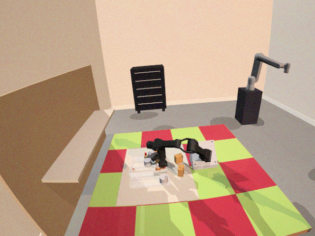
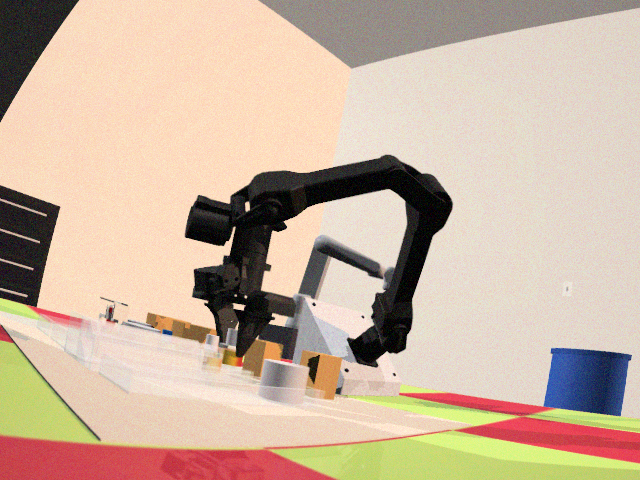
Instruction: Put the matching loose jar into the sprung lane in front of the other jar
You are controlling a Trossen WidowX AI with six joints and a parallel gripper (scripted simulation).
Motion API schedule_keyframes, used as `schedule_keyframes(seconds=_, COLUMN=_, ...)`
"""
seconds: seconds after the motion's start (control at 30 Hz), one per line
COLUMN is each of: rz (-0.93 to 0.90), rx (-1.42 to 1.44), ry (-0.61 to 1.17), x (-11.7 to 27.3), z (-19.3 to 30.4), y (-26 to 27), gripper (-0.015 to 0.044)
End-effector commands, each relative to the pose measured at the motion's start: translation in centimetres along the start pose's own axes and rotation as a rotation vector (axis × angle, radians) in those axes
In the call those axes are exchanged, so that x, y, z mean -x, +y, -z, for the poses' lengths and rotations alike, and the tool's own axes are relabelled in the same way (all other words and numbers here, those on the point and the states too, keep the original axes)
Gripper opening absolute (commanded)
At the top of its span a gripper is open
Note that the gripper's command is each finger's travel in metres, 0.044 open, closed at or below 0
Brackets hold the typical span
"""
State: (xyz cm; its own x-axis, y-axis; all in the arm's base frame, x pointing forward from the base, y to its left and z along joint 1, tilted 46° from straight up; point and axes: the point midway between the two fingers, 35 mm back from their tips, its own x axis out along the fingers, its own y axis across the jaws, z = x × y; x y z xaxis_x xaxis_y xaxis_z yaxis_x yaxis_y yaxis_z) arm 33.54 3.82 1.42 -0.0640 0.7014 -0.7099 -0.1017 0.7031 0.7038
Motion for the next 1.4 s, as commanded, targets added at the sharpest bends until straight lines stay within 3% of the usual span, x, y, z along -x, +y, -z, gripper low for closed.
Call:
schedule_keyframes(seconds=0.0, rz=-0.008, rx=0.013, ry=-0.02, x=-0.1, z=-0.5, y=0.1, gripper=0.0)
schedule_keyframes(seconds=1.37, rz=-0.009, rx=0.013, ry=-0.02, x=-1.3, z=-0.3, y=0.2, gripper=0.0)
